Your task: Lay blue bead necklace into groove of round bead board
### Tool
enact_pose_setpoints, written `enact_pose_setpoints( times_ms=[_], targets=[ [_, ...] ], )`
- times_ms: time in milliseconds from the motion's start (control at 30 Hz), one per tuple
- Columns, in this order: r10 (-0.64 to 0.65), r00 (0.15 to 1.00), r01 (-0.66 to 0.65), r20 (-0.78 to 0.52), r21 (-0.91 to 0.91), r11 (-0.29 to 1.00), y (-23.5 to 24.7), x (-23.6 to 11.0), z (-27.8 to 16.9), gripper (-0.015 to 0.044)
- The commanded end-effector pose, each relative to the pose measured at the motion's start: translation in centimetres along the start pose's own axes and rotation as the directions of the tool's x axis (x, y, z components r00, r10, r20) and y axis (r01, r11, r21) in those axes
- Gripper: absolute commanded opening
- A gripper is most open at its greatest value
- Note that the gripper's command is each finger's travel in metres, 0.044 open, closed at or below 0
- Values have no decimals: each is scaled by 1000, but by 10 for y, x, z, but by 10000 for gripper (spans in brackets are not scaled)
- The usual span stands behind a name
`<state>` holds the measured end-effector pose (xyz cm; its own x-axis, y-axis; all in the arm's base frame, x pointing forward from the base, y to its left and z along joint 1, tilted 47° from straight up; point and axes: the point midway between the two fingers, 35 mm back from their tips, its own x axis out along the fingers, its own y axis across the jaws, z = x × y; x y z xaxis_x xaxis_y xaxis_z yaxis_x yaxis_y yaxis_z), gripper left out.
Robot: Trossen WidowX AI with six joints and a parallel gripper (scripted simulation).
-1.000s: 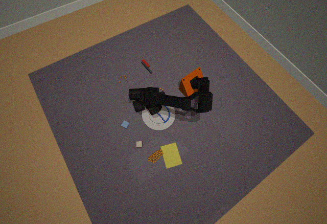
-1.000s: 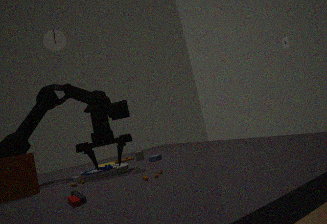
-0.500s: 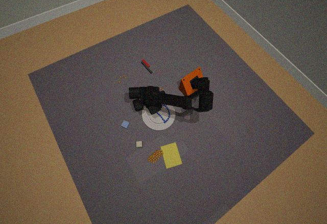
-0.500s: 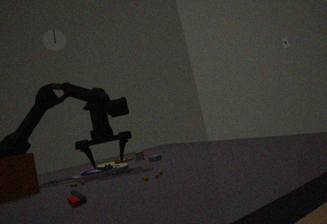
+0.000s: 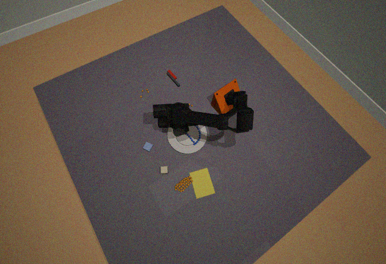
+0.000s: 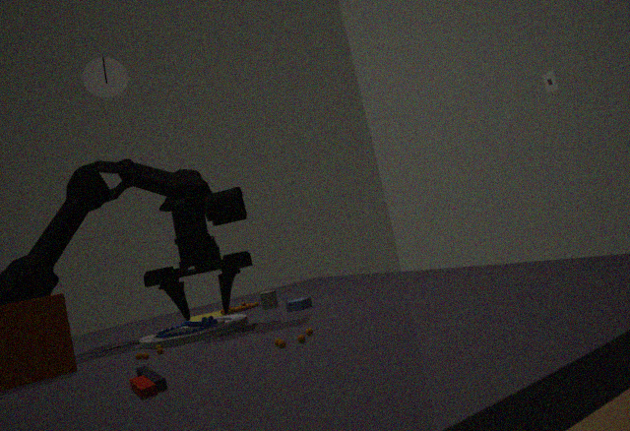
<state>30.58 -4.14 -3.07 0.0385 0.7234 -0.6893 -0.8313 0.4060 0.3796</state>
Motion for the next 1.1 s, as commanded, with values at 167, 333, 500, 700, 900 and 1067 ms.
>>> enact_pose_setpoints(
  times_ms=[167, 333, 500, 700, 900, 1067],
  targets=[
    [-4, 1000, 0, 2, 814, 580, 21, -11, 31, 120],
    [-4, 1000, -1, 2, 938, 346, 29, -13, 40, 120],
    [-3, 1000, -2, 3, 990, 141, 35, -15, 48, 120],
    [-3, 1000, -3, 3, 993, -114, 42, -18, 55, 120],
    [-2, 1000, -3, 3, 931, -364, 49, -19, 62, 120],
    [-1, 1000, -4, 3, 833, -554, 55, -21, 67, 120]
  ],
)
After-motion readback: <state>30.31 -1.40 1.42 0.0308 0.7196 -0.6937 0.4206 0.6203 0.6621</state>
